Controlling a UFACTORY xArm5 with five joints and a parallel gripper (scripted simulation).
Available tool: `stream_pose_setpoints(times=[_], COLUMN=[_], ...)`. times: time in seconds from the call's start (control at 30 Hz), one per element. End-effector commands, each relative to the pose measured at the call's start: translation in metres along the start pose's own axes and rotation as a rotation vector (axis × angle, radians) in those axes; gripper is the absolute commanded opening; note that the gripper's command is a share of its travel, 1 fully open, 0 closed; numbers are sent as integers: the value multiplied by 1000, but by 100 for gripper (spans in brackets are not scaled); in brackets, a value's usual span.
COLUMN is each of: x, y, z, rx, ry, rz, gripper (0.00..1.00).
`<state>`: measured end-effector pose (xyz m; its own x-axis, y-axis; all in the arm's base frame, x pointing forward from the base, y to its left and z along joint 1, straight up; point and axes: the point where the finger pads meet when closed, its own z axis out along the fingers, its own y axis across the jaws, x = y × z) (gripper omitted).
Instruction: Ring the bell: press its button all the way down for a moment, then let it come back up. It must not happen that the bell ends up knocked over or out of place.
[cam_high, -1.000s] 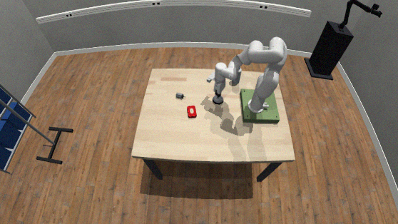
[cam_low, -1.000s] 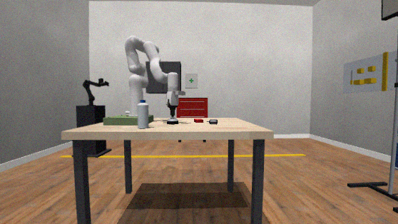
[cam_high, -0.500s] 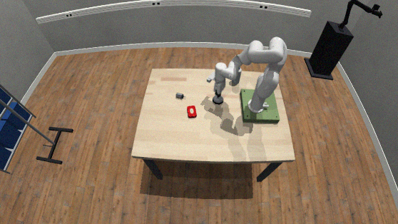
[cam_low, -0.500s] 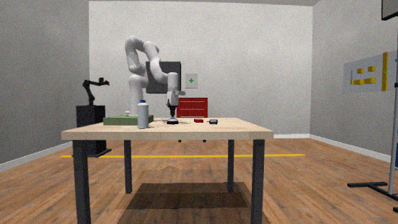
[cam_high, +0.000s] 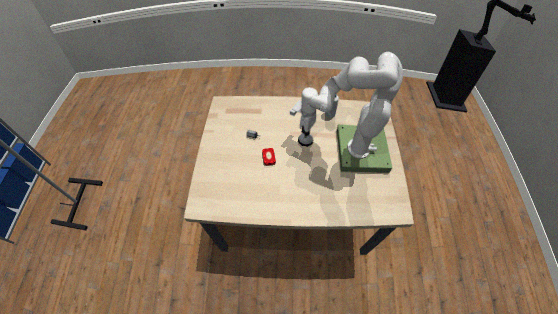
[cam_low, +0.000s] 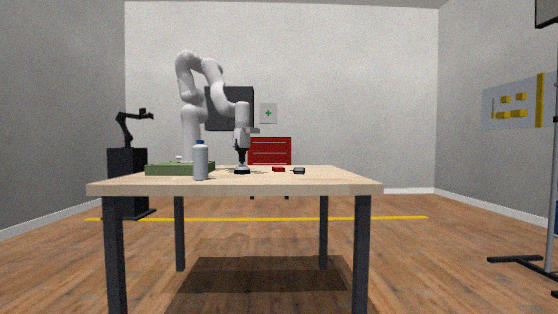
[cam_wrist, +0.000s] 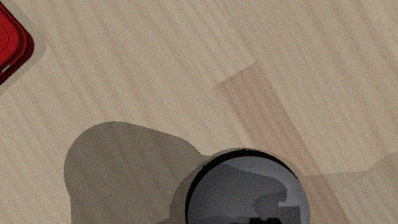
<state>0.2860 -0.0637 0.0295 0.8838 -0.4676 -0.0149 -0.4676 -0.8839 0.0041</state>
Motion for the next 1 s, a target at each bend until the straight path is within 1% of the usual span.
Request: stream_pose_setpoints(times=[0.0,0.23,0.7,0.77,0.97], x=[1,1,1,1,1], y=[0,0,0,0,0], z=[-3,-10,-47,-47,-61], rx=[2,4,4,4,4], ry=[6,14,14,14,14], rz=[0,0,0,0,0], gripper=[0,0,0,0,0])
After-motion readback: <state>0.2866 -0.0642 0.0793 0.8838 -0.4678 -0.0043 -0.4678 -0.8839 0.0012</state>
